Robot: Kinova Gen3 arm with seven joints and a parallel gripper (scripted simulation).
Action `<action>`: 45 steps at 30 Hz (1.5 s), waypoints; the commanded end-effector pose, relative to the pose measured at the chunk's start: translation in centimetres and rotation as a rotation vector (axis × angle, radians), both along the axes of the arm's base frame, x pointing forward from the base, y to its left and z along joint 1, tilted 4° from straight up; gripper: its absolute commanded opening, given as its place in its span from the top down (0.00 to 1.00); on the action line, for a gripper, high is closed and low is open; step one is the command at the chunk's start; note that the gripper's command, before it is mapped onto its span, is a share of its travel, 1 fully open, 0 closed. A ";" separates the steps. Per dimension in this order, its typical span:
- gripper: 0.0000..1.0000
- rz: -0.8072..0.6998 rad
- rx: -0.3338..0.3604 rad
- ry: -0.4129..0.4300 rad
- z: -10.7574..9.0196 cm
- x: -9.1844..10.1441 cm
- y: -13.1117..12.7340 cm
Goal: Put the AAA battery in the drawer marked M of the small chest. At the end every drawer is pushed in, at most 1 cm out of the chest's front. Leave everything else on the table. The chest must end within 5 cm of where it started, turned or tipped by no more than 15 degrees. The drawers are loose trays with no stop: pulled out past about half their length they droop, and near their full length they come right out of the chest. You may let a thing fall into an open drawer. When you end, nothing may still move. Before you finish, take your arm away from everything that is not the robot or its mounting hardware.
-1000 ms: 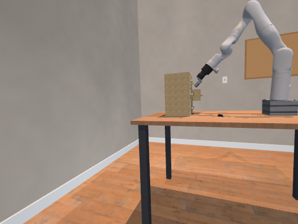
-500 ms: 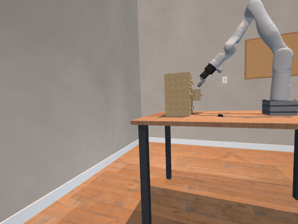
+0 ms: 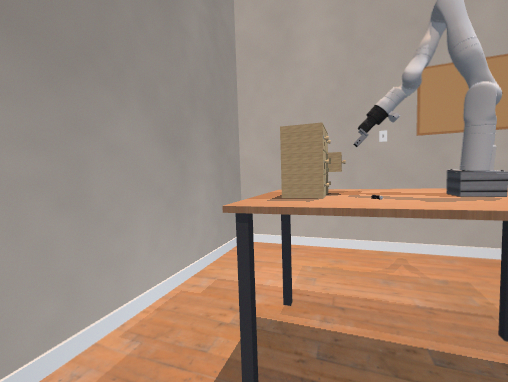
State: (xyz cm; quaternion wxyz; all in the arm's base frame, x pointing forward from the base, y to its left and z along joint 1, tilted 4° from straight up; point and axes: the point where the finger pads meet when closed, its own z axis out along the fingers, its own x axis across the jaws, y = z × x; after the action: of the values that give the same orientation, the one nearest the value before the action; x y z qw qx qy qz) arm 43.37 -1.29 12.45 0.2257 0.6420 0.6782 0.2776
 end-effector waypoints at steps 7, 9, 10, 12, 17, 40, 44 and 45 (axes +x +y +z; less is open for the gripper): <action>0.00 -0.021 -0.010 -0.009 0.9 -3.1 -1.4; 0.00 -0.021 -0.010 -0.008 1.0 -3.5 -1.5; 0.00 -0.021 -0.011 -0.005 1.0 -3.7 -1.5; 0.00 -0.021 -0.013 -0.001 1.0 -3.8 -1.5; 0.00 -0.021 -0.014 0.001 1.0 -3.9 -1.5; 0.00 -0.021 -0.015 0.010 1.0 -3.9 -1.5; 0.00 -0.021 -0.015 0.016 1.1 -3.9 -1.5; 0.00 -0.021 -0.016 0.018 1.1 -3.9 -1.5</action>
State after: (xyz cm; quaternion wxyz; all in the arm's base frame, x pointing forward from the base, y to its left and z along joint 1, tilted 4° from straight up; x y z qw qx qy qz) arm 39.28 -2.78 13.37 0.2261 0.6502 0.6756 0.2641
